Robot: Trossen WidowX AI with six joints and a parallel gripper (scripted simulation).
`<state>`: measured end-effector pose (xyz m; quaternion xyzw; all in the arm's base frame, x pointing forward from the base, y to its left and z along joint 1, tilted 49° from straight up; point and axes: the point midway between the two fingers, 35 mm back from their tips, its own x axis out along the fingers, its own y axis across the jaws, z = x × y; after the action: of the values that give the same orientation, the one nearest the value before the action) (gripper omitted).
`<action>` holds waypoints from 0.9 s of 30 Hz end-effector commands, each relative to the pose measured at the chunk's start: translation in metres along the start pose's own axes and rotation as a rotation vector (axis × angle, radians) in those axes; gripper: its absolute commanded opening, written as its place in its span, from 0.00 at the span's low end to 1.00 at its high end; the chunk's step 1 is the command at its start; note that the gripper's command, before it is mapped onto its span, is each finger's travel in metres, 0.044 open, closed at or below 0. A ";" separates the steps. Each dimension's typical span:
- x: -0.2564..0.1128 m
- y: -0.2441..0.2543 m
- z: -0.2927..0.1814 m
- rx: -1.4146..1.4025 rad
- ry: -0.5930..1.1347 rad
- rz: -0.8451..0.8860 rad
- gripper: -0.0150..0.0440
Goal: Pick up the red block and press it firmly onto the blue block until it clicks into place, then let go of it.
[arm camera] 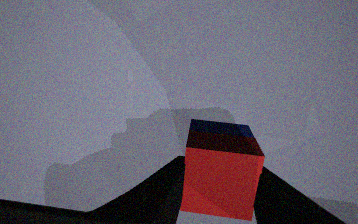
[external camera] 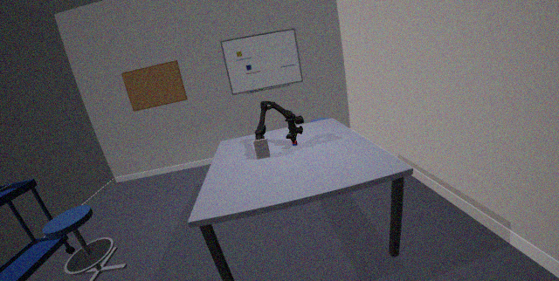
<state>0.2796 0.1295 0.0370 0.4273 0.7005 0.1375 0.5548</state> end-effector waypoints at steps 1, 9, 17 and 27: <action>0.000 0.000 0.000 -0.003 0.001 -0.002 0.43; 0.000 0.000 0.000 -0.003 0.001 -0.002 0.63; -0.040 0.000 0.006 -0.002 -0.004 -0.011 0.63; -0.100 -0.001 0.007 -0.002 0.004 -0.005 0.63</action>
<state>0.2886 0.0604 0.0923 0.4278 0.6986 0.1348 0.5574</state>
